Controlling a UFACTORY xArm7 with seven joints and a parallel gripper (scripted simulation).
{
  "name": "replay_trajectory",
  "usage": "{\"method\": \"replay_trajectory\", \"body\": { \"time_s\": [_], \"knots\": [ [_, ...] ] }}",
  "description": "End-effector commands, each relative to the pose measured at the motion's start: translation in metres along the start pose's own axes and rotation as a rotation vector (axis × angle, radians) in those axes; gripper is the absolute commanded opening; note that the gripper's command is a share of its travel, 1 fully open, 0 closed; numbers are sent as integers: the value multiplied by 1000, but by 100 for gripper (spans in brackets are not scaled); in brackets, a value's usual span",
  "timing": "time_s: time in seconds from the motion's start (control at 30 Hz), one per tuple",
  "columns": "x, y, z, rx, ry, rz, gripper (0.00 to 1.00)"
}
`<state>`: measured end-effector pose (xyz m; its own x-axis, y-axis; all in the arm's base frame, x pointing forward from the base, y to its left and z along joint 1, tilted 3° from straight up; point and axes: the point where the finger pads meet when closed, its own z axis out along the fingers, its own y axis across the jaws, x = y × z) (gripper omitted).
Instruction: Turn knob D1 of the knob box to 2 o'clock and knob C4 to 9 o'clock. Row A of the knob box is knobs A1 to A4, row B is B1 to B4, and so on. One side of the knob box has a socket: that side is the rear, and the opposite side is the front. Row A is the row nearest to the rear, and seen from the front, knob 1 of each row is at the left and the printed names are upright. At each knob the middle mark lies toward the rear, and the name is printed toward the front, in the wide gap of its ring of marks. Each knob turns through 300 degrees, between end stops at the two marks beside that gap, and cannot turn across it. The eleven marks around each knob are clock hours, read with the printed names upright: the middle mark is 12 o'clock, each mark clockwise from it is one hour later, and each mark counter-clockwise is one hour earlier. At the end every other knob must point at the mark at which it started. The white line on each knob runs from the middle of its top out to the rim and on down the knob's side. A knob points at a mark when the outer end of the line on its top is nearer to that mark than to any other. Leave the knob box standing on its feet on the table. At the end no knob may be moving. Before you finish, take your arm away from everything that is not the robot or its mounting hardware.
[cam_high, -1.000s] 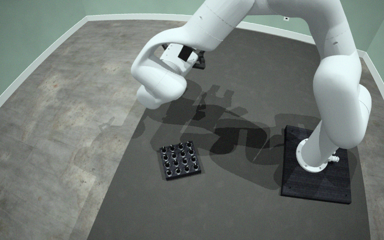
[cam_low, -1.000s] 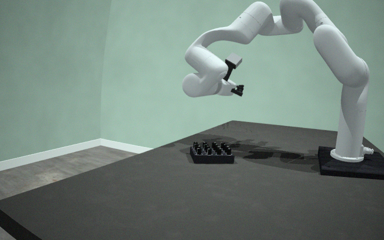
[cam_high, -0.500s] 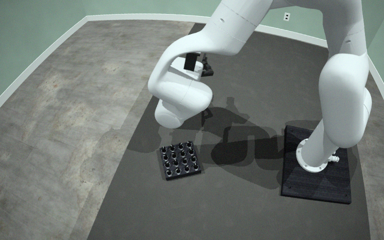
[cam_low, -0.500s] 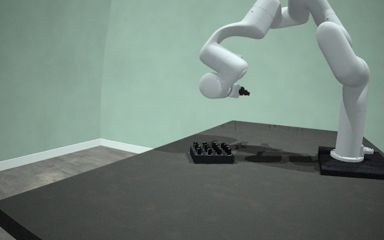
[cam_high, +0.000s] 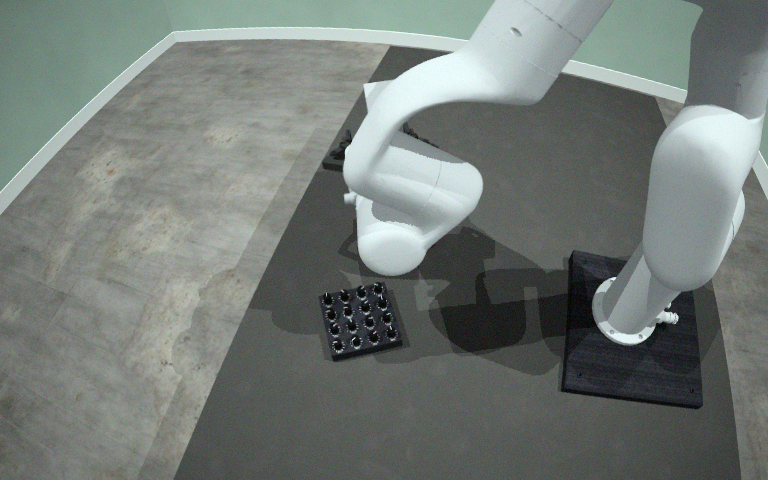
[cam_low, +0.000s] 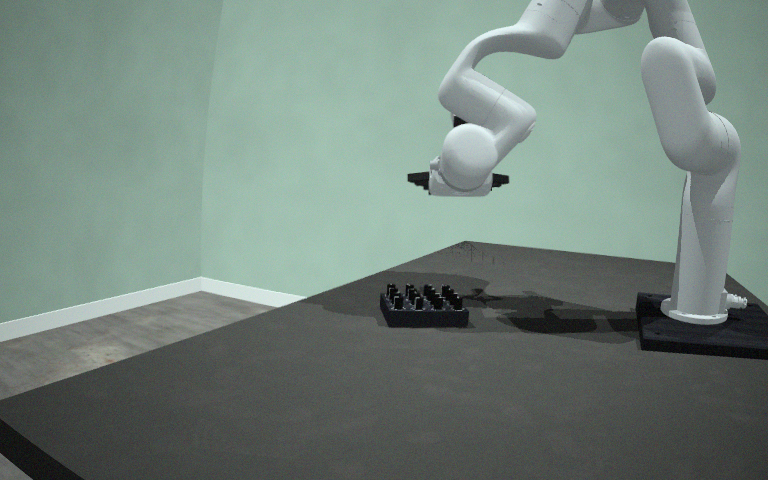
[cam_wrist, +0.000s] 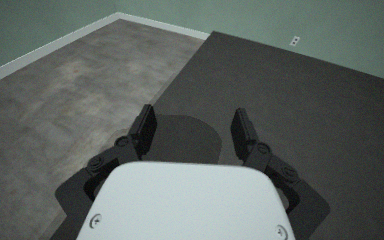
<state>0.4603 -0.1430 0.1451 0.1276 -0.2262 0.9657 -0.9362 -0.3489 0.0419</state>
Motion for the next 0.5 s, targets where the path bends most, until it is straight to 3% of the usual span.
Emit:
{"method": "replay_trajectory", "body": {
  "time_s": [0.0, 0.23, 0.33, 0.4, 0.47],
  "knots": [
    [-7, -5, -13, 81, -78, -81, 100],
    [-20, -10, -33, 191, -169, -211, 100],
    [-20, -10, -33, 191, -169, -211, 100],
    [-28, -13, -44, 253, -222, -286, 100],
    [-29, -13, -46, 265, -233, -300, 100]
  ]
}}
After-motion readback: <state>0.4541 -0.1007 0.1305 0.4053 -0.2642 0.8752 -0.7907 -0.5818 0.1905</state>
